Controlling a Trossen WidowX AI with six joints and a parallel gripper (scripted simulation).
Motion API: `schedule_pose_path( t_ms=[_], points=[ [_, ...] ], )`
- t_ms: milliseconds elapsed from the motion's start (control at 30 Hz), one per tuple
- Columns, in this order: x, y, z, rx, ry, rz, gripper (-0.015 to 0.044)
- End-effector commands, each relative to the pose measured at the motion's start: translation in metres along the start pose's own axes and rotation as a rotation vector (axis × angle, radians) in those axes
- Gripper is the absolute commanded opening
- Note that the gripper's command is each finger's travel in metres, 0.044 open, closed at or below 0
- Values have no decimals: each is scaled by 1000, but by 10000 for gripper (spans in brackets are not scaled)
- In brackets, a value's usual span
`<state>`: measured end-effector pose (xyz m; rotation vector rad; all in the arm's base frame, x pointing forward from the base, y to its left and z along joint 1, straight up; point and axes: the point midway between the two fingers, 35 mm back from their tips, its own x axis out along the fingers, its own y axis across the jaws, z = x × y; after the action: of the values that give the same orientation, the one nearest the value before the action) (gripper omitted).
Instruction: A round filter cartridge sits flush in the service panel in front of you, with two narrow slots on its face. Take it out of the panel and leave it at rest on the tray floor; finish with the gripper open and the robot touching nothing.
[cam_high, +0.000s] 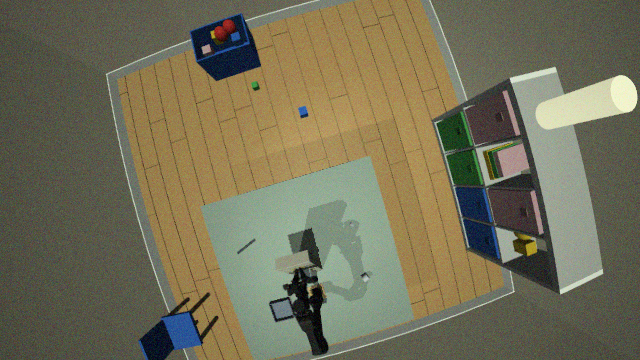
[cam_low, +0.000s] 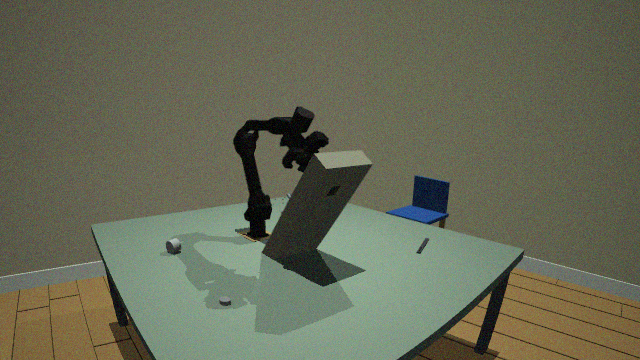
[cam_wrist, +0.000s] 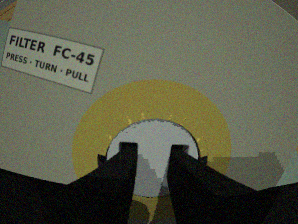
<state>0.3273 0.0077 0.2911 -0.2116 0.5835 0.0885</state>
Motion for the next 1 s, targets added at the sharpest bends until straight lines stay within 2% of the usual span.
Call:
schedule_pose_path(
  t_ms=[0,167,967],
  points=[
    [6,0,1,91,0,0,0],
    [7,0,1,-18,-1,0,0],
    [7,0,1,-18,-1,0,0]
  ],
)
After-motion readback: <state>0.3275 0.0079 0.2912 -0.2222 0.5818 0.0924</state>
